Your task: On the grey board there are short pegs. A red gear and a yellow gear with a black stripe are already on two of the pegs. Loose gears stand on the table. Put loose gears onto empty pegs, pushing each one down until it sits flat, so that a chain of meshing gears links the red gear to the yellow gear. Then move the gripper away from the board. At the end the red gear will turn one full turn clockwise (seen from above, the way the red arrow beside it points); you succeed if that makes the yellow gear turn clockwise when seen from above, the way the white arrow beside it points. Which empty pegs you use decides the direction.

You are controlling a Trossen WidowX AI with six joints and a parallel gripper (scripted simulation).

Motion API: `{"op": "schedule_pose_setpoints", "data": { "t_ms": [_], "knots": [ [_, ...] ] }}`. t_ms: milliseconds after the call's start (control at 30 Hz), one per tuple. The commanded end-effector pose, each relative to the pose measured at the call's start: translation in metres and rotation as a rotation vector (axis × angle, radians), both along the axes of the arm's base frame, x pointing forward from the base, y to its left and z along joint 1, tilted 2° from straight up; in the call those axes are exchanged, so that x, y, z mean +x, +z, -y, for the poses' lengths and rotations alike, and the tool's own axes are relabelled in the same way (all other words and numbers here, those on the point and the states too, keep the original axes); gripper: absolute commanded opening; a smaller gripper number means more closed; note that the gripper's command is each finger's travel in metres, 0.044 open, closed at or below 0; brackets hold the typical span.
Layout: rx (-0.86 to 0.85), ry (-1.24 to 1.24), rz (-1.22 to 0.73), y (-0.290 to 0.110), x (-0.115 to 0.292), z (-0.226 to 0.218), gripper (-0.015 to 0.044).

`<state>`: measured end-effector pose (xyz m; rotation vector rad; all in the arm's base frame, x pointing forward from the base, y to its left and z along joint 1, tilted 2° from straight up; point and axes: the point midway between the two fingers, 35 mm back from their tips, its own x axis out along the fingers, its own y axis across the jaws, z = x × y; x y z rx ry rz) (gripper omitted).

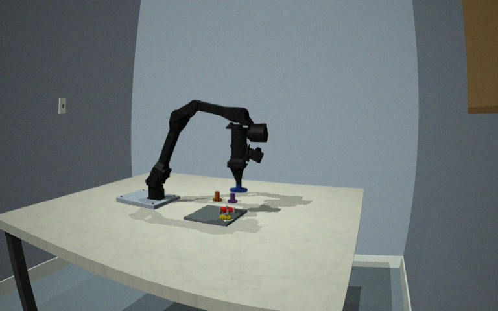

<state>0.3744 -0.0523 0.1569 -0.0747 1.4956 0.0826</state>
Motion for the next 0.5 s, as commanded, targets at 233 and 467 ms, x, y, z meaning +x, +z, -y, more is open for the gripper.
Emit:
{"op": "schedule_pose_setpoints", "data": {
  "t_ms": [233, 467],
  "knots": [
    [-0.001, 0.005, -0.006, -0.014, -0.010, 0.021, 0.0000],
    [-0.002, 0.005, -0.010, -0.023, -0.017, 0.034, 0.0000]
  ]
}}
